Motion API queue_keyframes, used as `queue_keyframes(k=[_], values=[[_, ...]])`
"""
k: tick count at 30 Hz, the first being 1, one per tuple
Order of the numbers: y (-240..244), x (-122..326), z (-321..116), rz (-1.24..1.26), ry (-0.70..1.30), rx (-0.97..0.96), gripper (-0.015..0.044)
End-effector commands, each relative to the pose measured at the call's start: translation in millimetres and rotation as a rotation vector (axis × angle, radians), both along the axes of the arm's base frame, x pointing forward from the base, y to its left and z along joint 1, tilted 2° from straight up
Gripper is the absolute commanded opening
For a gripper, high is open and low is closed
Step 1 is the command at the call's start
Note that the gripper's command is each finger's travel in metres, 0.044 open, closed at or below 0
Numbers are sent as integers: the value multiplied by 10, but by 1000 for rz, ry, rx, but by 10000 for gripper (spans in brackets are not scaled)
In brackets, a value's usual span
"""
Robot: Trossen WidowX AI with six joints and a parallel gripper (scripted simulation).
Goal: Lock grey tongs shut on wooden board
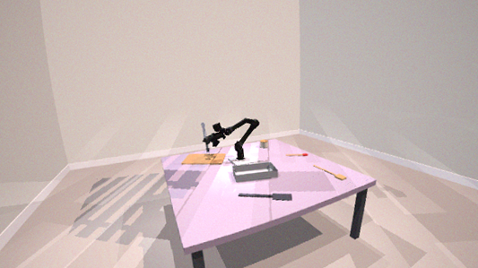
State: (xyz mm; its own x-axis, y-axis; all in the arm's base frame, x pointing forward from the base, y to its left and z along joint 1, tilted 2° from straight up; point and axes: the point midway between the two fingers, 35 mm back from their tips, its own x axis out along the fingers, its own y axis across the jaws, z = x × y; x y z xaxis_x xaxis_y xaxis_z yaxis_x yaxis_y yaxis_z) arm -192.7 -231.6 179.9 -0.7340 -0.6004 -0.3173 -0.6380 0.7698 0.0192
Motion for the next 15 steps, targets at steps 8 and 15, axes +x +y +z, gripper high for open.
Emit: queue_keyframes(k=[8,15], values=[[-45,-38,31,1,-24,35,-150],[-130,-98,33,8,-97,118,-150]])
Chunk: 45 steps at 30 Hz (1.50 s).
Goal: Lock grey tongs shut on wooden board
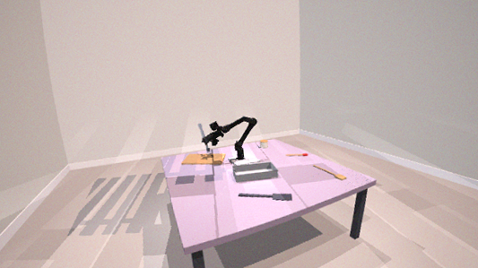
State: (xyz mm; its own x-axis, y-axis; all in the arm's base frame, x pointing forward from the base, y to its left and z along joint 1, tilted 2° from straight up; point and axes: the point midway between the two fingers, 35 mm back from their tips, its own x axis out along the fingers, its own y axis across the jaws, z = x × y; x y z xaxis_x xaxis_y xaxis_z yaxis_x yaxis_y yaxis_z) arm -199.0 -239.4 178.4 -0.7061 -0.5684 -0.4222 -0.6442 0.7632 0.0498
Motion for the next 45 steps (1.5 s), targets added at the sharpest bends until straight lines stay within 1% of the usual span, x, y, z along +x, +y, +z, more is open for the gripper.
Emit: queue_keyframes(k=[1,22,45], values=[[-63,-44,48,3,-40,33,-150],[-210,-171,26,7,-286,262,-150],[-210,-220,39,-13,-579,496,-150]])
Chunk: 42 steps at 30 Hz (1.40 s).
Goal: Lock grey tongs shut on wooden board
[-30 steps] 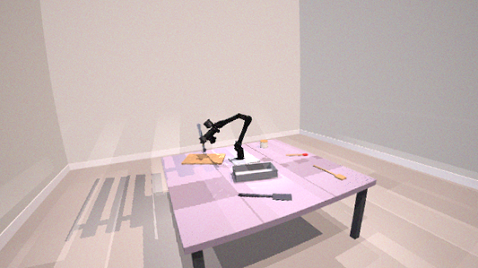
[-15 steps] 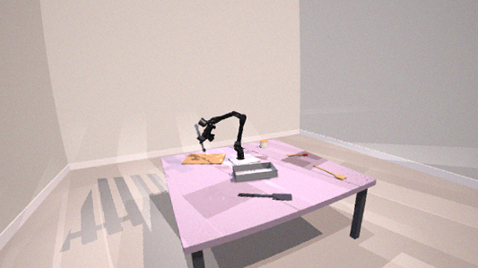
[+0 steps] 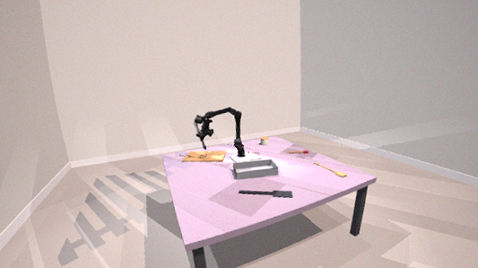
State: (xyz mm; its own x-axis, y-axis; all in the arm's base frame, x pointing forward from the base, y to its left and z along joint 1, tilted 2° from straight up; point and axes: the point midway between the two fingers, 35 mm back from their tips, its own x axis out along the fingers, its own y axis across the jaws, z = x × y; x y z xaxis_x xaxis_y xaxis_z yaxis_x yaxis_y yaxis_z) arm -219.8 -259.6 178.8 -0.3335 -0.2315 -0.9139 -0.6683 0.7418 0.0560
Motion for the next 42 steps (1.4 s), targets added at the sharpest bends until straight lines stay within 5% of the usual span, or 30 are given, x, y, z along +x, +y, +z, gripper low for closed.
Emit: queue_keyframes(k=[1,20,42], values=[[-4,-11,37,-11,-52,31,-150],[84,21,106,-58,-295,210,-150],[58,-8,-61,-59,-297,211,-150]])
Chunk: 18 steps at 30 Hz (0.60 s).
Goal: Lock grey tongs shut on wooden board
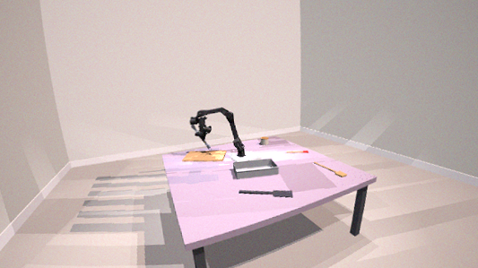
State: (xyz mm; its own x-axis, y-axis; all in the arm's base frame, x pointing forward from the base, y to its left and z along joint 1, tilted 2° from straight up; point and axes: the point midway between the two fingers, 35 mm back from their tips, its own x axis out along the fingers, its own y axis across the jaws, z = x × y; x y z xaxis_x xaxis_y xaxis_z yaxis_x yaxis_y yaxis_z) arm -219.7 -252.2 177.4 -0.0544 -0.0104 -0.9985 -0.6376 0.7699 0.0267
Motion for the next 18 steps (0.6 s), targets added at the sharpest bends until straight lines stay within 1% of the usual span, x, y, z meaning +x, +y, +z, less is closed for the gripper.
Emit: queue_keyframes(k=[1,18], values=[[-18,-11,-64,-3,-1,-6,-150],[-43,-43,-342,-3,-1,-6,-150]])
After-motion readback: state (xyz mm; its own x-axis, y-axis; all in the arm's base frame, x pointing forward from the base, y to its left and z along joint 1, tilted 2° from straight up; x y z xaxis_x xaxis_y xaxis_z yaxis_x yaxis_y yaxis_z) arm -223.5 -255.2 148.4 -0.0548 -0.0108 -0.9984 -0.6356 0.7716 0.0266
